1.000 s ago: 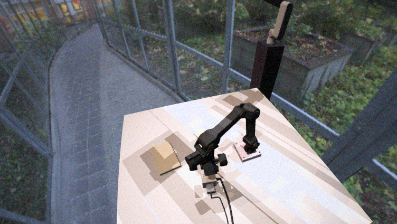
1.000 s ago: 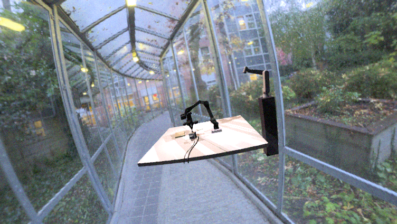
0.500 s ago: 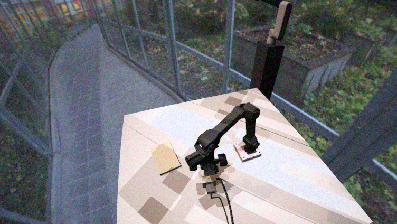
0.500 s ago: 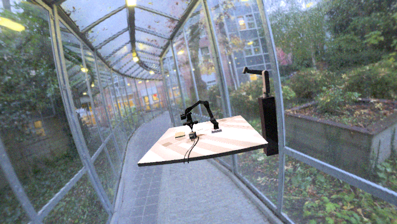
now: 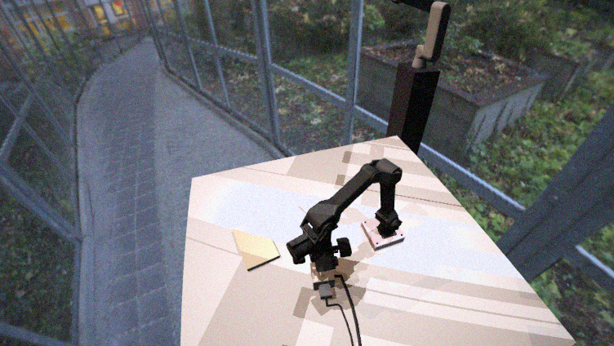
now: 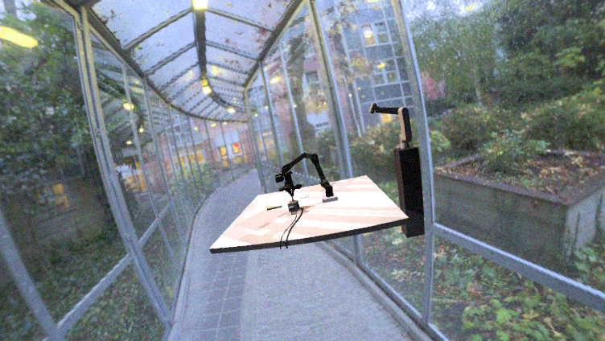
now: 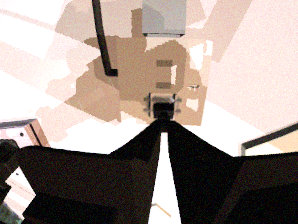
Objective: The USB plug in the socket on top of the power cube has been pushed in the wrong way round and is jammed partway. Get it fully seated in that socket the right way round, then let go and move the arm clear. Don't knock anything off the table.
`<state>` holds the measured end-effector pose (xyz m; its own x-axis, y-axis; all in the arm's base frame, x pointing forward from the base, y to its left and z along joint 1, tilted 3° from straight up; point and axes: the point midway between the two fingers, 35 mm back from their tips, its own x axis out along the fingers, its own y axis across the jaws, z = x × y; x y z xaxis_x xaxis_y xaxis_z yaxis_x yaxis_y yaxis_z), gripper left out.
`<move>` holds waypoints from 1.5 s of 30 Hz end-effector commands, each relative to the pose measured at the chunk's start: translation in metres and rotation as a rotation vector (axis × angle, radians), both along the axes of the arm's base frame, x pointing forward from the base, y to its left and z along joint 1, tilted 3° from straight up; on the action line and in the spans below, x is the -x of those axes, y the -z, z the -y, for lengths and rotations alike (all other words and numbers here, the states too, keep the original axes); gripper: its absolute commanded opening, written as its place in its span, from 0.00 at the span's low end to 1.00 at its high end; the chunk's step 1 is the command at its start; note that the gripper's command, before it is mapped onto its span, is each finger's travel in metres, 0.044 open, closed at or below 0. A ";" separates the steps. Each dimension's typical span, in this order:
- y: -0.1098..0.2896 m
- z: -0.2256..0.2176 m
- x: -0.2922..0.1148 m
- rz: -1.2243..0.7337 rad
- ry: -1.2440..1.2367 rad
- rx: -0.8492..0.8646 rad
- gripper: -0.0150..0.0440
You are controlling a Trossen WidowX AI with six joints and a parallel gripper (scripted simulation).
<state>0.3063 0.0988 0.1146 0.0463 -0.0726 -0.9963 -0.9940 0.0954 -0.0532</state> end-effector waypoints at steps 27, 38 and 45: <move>0.004 0.001 0.000 -0.001 0.001 0.003 0.25; 0.004 0.001 0.000 -0.001 0.001 0.003 0.25; 0.001 0.000 0.000 0.000 0.000 0.000 0.34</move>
